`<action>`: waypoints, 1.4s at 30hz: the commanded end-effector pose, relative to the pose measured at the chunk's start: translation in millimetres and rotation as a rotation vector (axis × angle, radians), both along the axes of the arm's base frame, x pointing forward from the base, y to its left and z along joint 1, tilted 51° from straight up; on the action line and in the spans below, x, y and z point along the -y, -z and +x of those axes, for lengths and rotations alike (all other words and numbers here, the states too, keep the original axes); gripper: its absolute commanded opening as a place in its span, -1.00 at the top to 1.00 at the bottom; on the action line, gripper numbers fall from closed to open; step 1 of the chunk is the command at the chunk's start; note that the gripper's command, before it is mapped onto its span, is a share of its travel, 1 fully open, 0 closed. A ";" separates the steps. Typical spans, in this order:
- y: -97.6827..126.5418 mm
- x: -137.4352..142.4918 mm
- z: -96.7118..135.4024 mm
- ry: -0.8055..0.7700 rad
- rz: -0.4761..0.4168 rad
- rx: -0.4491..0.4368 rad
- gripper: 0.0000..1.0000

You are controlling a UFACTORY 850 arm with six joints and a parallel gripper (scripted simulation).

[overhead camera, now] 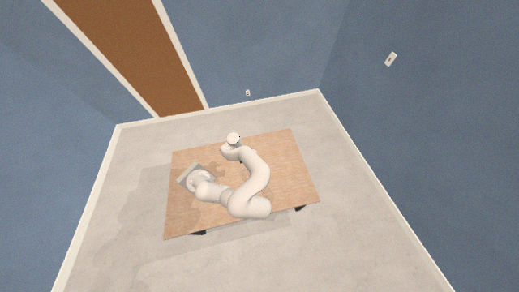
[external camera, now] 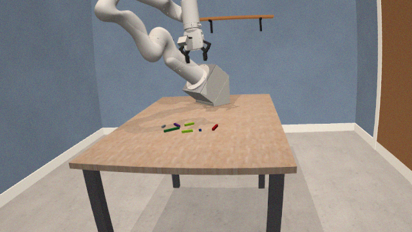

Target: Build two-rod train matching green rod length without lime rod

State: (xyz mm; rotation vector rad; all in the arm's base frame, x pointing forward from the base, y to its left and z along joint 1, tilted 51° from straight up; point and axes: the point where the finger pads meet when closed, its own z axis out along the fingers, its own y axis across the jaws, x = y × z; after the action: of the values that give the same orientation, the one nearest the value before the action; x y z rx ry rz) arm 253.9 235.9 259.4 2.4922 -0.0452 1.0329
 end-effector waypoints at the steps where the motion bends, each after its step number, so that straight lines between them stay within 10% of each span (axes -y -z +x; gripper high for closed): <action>1: -0.3 -0.6 0.0 0.000 0.001 0.000 -1.00; 19: -0.4 -0.1 2.0 0.000 0.000 -0.001 -1.00; 42: -19.4 92.6 154.9 -0.019 -0.078 -0.081 -1.00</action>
State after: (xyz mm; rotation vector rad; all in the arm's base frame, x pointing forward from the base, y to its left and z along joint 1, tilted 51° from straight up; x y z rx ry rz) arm 381.6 163.2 276.1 2.4684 0.0233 0.9399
